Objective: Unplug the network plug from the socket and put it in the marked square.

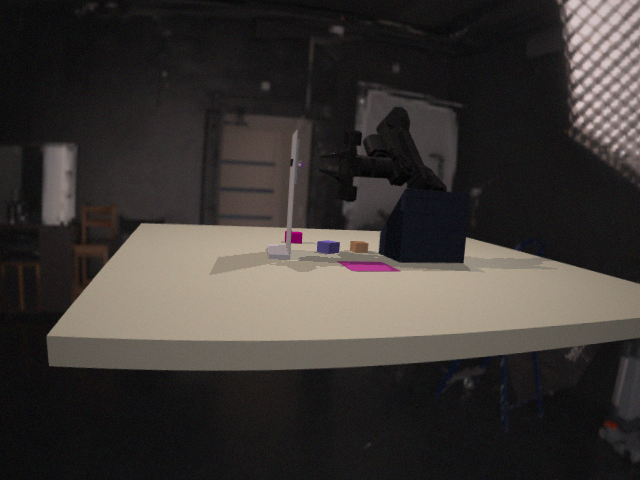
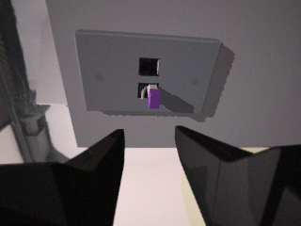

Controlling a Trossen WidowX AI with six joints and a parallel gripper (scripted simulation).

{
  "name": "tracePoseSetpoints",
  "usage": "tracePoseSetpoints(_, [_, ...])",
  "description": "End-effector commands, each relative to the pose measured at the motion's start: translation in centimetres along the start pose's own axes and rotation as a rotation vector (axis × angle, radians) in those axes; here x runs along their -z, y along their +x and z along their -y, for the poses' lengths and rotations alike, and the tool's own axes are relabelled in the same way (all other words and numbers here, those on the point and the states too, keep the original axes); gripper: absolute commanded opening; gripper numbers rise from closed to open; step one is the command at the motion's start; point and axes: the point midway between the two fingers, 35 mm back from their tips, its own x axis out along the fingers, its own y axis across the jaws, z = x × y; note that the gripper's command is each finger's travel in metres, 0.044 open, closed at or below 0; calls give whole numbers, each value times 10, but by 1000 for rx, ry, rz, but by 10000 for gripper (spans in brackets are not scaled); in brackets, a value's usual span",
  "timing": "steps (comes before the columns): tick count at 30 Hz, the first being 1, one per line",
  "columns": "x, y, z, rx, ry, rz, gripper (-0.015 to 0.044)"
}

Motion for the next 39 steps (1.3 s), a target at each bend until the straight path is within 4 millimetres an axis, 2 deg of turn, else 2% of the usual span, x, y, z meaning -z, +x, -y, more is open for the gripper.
tracePoseSetpoints(1, [4, -6, 5, 8, 38, 0, 156])
tracePoseSetpoints(39, [-12, 49, 6, -12, 79, 20, 156])
